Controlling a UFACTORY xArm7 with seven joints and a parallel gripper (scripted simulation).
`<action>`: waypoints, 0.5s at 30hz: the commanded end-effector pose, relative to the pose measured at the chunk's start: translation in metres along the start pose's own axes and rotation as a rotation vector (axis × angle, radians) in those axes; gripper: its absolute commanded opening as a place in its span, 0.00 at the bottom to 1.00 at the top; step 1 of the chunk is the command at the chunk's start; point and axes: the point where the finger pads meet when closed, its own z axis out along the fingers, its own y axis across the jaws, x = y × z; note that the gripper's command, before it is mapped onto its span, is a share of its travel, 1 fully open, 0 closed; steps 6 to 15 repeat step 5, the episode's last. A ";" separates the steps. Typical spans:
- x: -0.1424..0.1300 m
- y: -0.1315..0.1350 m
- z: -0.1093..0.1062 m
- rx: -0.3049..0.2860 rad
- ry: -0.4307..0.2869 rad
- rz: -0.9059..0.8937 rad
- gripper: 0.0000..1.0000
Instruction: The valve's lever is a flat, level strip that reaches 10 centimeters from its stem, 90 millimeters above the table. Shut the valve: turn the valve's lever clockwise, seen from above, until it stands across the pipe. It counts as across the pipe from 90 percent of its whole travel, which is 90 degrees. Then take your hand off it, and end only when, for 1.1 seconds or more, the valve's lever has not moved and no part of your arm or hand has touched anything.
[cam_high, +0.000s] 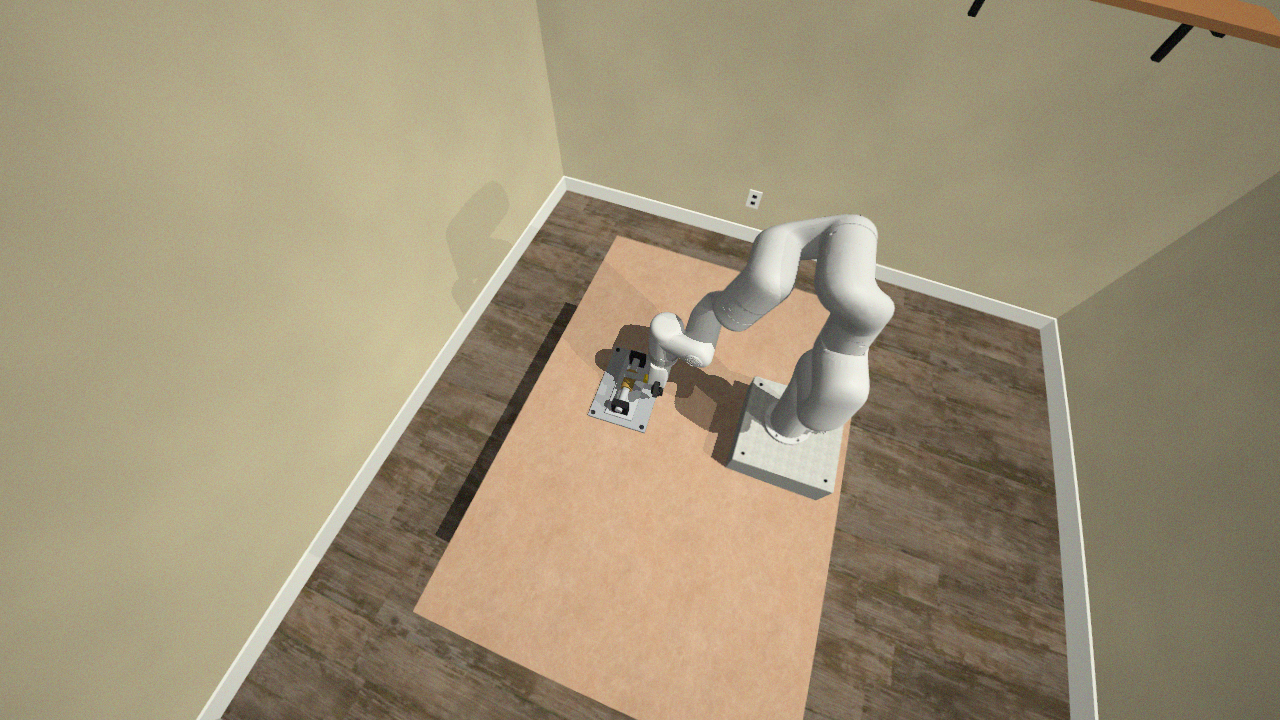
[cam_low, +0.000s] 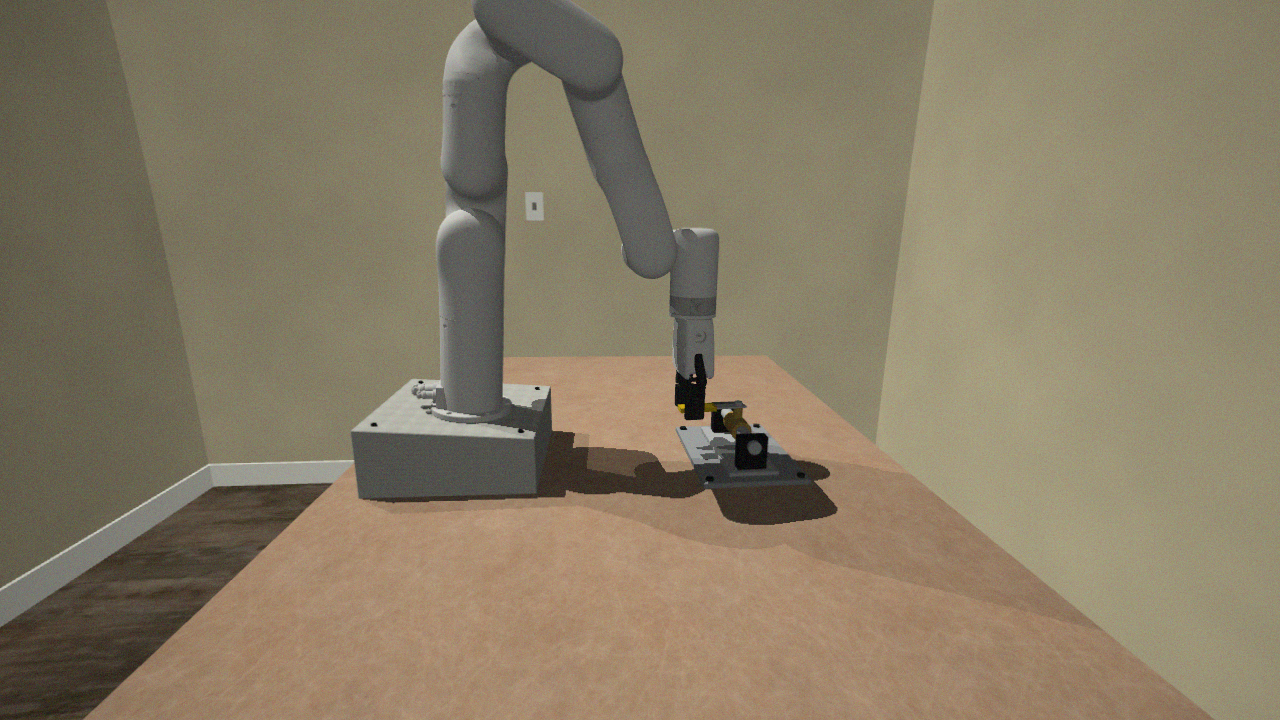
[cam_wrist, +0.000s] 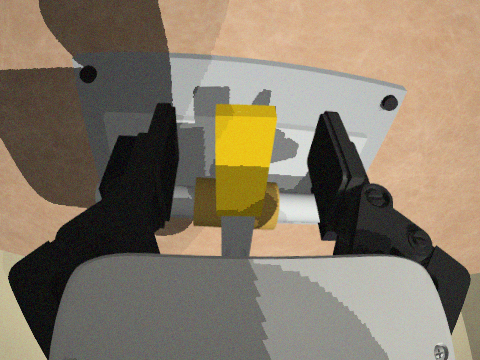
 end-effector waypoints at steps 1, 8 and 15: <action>-0.002 0.000 -0.007 0.000 -0.004 0.000 0.68; -0.002 0.000 -0.017 0.000 -0.004 0.000 0.68; -0.002 0.000 -0.017 0.000 -0.004 0.000 0.68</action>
